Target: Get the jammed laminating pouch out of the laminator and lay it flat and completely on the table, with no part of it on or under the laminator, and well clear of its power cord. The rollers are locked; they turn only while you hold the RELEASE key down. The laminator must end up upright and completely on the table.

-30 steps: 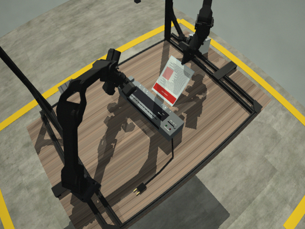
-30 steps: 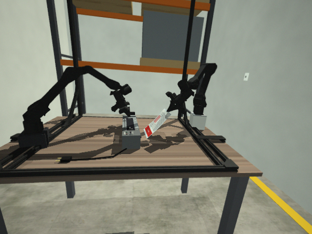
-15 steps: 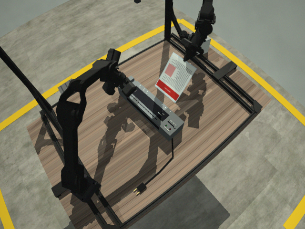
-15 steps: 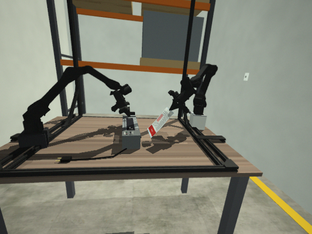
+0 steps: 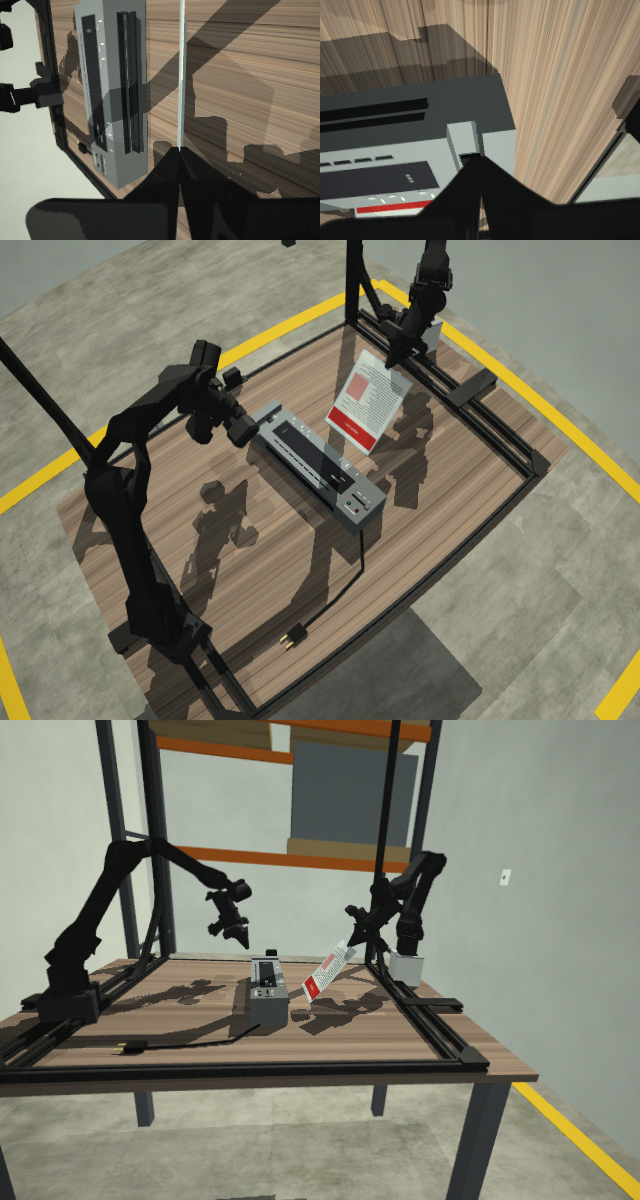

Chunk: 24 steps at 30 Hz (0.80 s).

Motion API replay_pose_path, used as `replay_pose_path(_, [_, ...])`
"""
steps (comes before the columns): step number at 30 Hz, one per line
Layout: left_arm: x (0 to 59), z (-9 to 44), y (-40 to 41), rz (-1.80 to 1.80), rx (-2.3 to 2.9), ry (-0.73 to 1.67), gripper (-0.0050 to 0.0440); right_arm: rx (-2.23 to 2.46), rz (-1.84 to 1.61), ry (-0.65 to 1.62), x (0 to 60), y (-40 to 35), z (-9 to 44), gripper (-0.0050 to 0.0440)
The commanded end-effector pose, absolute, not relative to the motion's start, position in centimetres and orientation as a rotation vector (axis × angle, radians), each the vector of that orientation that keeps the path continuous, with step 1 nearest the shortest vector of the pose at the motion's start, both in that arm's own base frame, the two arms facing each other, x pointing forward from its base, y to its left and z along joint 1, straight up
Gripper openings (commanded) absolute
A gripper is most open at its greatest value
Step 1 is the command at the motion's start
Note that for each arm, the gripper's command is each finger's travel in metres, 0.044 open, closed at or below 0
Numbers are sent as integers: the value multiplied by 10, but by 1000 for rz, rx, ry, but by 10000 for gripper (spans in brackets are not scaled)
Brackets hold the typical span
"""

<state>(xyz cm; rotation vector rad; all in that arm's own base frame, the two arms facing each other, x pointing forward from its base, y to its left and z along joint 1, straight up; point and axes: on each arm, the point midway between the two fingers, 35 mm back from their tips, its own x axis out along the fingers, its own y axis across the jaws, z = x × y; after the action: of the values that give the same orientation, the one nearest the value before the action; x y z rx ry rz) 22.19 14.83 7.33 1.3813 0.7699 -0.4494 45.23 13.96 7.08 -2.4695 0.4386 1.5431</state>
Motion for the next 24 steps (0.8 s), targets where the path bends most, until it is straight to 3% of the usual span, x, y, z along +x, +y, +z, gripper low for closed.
replay_pose_path(1, [224,78,150,-438,1393,765,-50,-2476,1515,429,419,150,106,-50])
replay_pose_path(24, [222,70,150,-438,1393,765,-50,-2470,1525,425,408,156,115,-50])
